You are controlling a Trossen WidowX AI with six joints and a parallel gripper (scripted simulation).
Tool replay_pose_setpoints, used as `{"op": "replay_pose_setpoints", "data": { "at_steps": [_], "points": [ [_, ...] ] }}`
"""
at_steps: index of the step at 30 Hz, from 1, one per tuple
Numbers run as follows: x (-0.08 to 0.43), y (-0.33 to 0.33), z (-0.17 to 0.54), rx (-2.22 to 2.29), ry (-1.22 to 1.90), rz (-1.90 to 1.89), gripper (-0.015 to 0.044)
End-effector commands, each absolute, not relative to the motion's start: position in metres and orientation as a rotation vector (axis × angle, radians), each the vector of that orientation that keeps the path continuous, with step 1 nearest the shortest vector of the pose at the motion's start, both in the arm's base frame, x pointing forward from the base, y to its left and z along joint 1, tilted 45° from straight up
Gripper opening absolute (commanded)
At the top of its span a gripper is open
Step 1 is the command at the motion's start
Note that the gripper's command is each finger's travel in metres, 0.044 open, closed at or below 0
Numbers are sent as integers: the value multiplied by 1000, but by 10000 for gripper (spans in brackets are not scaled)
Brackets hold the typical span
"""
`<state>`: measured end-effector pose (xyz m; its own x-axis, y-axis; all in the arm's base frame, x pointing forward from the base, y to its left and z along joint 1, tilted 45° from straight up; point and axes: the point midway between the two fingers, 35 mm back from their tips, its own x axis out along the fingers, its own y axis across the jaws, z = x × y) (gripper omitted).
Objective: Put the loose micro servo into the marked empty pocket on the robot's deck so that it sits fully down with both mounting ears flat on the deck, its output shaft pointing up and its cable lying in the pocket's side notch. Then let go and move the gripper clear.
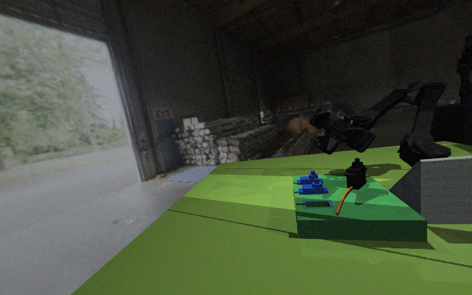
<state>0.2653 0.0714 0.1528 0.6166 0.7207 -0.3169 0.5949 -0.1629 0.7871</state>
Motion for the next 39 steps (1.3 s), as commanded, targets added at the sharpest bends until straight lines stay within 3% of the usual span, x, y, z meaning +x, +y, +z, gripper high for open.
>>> {"op": "replay_pose_setpoints", "data": {
  "at_steps": [1, 39],
  "points": [
    [270, 74, 147, 1797, 1063, 127, 440],
    [278, 93, 103, 1273, 1213, -69, 440]
  ]
}}
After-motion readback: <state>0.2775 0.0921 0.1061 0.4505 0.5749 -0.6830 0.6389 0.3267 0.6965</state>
